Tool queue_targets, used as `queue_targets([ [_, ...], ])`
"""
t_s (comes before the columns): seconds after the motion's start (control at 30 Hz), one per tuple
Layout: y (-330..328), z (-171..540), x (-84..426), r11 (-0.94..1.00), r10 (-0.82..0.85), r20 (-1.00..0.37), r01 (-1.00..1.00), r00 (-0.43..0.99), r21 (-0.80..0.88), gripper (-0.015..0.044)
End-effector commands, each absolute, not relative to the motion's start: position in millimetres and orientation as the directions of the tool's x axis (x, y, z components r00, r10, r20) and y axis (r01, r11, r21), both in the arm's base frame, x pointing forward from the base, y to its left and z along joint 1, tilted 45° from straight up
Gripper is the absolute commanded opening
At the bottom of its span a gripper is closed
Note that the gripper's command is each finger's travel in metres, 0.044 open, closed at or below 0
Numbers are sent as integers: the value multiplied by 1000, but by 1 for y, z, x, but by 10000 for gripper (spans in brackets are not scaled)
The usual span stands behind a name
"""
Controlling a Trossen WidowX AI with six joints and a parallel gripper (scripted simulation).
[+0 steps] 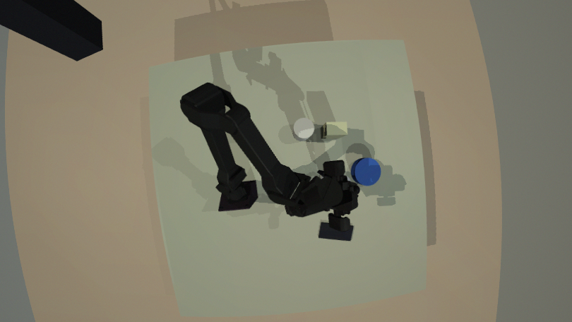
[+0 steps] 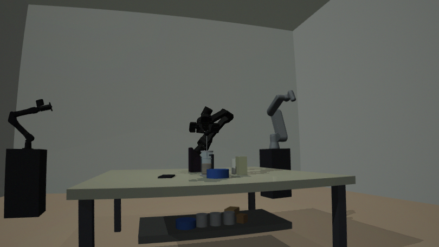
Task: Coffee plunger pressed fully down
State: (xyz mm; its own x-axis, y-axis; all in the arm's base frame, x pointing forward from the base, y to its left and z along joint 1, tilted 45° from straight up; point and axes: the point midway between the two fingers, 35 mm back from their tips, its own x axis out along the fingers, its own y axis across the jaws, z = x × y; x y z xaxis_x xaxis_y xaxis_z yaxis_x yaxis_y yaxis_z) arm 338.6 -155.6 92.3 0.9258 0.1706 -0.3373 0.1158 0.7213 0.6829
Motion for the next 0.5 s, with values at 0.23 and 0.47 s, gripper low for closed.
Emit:
queue_targets([
  [0.23,-133,64,342,710,191,-367,130,910,692,130],
  [0.47,-125,56,344,709,191,-366,130,911,693,130],
])
